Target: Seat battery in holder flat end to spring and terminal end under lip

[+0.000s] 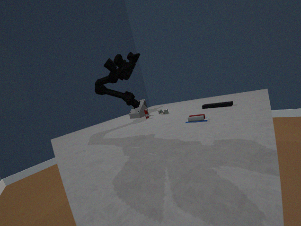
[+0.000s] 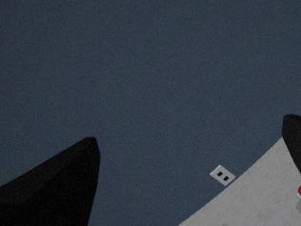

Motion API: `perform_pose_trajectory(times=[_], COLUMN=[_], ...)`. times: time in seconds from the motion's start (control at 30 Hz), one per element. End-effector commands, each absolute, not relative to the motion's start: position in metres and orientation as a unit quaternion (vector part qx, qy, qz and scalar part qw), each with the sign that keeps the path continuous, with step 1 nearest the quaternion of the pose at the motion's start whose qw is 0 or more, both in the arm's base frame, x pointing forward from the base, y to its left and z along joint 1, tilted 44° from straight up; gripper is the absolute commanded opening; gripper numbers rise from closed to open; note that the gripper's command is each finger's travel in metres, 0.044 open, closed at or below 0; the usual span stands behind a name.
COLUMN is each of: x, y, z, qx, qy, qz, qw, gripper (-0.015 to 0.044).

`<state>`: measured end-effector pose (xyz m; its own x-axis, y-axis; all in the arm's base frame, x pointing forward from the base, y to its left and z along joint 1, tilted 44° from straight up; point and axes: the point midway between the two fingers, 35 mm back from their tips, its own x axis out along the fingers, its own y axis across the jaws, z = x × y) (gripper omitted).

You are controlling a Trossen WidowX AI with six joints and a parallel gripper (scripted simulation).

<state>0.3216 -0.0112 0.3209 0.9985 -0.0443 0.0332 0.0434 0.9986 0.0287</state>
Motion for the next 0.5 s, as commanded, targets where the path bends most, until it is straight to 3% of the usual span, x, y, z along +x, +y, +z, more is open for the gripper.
perform_pose_trajectory(times=[0.0,0.2,0.33,0.47], x=[0.323,0.335,0.299,0.250], y=[-0.011,-0.011,-0.015,-0.025], z=[0.316,0.183,0.107,0.074], qx=[0.021,0.176,0.199,0.144], qy=[-0.007,0.275,0.425,0.495], qz=[-0.024,-0.145,-0.294,-0.445], qw=[0.999,0.934,0.833,0.733], gripper=[0.0374,0.0216,0.0111,0.0006])
